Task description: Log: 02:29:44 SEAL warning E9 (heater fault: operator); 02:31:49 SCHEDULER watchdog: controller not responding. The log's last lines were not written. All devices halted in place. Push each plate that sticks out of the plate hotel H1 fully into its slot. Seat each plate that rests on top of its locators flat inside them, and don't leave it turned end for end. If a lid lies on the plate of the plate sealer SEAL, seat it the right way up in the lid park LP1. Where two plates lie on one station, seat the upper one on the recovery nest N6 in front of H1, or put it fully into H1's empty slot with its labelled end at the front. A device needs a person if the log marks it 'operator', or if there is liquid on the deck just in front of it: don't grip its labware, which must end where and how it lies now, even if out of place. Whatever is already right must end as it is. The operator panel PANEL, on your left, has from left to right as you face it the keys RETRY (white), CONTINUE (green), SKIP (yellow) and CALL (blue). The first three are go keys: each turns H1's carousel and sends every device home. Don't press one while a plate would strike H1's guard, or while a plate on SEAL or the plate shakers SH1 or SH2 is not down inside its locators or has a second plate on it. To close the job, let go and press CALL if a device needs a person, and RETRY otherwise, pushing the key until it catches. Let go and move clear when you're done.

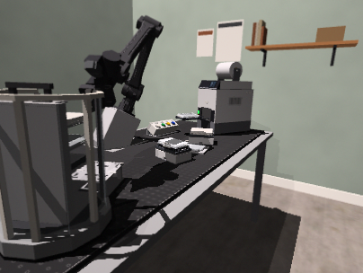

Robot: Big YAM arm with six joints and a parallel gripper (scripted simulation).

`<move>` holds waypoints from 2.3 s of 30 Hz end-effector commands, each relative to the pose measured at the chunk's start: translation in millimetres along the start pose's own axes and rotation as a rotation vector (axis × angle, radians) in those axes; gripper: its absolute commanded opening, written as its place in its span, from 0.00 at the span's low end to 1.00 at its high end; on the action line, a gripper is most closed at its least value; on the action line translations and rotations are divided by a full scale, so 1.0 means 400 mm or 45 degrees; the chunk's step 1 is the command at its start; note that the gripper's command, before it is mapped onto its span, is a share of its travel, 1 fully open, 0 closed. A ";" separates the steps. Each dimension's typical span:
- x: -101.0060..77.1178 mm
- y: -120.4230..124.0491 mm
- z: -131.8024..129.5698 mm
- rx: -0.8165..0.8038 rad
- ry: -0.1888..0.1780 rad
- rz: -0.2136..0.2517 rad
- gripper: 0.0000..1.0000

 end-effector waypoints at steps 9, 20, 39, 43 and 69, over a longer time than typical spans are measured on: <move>0.052 -0.075 -0.004 0.018 -0.003 -0.039 0.00; 0.080 -0.092 -0.002 0.010 -0.004 -0.039 0.00; 0.110 -0.108 -0.001 0.006 -0.005 -0.042 0.00; 0.110 -0.108 -0.001 0.006 -0.005 -0.042 0.00; 0.110 -0.108 -0.001 0.006 -0.005 -0.042 0.00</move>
Point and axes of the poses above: the point where the finger pads meet when closed, its own x axis out along the fingers, its own z axis across the jaws, y = z × x, the point moved 7 cm from there along -x, back along the fingers, and after that the axes turned 11 degrees about x, right-handed, at the moved point
